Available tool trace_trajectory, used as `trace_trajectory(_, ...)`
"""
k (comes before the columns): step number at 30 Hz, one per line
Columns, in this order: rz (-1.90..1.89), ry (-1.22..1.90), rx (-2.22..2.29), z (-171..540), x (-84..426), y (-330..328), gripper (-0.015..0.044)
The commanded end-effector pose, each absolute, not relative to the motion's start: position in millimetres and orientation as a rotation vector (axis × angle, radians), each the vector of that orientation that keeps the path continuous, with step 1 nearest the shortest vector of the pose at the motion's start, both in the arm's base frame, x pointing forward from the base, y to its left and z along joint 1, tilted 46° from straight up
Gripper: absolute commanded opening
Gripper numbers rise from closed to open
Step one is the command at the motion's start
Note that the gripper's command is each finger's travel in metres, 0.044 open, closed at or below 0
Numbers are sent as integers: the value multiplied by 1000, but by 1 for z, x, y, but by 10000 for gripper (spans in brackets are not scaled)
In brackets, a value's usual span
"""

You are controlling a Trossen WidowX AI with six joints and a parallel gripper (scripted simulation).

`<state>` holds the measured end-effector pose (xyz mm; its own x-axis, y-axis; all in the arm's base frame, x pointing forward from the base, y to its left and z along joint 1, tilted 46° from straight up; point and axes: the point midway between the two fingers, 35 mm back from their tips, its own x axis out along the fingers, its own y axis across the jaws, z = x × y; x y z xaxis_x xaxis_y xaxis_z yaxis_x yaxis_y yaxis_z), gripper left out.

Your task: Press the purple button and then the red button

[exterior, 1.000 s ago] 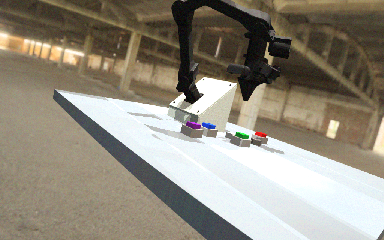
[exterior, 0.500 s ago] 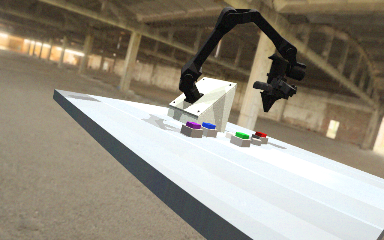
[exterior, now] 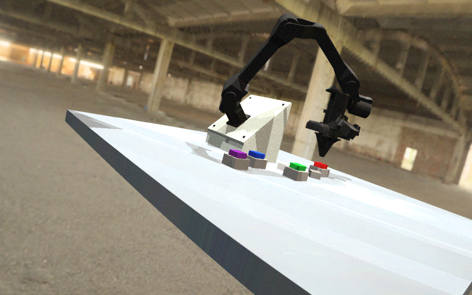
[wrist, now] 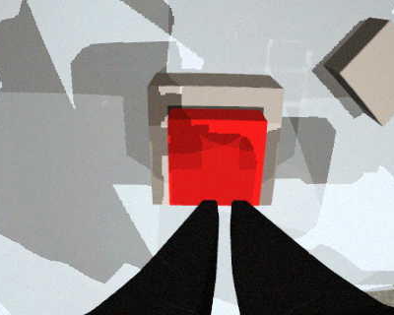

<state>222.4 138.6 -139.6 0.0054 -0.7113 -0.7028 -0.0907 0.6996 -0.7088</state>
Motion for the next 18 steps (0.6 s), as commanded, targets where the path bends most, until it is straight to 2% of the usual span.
trace_trajectory(1,-539,1493,-685,-141,226,139,20)
trace_trajectory(18,-540,1493,-685,-160,226,119,20)
